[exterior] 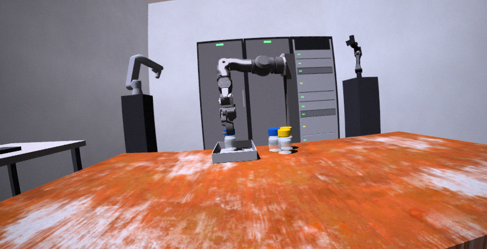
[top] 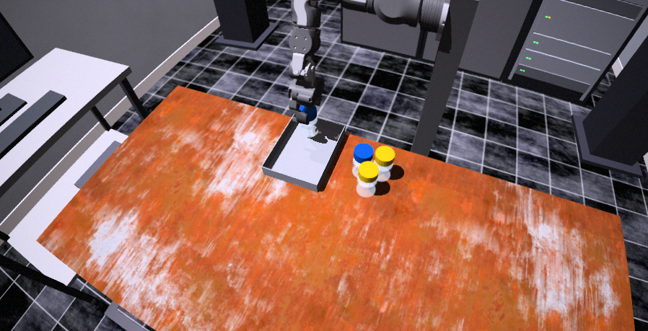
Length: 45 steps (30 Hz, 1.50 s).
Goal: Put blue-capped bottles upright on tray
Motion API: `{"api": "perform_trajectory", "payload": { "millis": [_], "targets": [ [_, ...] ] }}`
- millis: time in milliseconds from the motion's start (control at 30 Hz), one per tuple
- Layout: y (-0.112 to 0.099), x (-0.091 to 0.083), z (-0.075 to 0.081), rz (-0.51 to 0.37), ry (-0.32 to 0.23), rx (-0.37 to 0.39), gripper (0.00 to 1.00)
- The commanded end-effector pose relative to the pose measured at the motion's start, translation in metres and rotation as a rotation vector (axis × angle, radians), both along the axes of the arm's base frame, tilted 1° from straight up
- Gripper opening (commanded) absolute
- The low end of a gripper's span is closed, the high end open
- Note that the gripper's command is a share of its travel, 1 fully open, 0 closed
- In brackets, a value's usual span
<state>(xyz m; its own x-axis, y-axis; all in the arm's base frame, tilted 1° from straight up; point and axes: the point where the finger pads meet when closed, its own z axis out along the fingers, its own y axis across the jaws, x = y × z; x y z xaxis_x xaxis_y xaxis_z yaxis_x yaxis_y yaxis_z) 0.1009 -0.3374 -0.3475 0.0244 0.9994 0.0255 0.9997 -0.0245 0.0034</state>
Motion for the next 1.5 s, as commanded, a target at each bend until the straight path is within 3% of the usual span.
{"api": "perform_trajectory", "payload": {
  "millis": [0,333,1133,1467],
  "targets": [
    [0.000,0.000,0.000,0.000,-0.001,-0.001,0.52],
    [-0.001,0.000,0.015,0.000,-0.002,0.000,0.52],
    [0.000,0.000,0.025,0.001,0.000,0.003,0.52],
    [-0.001,0.000,0.075,0.000,-0.002,0.000,0.52]
  ]
}}
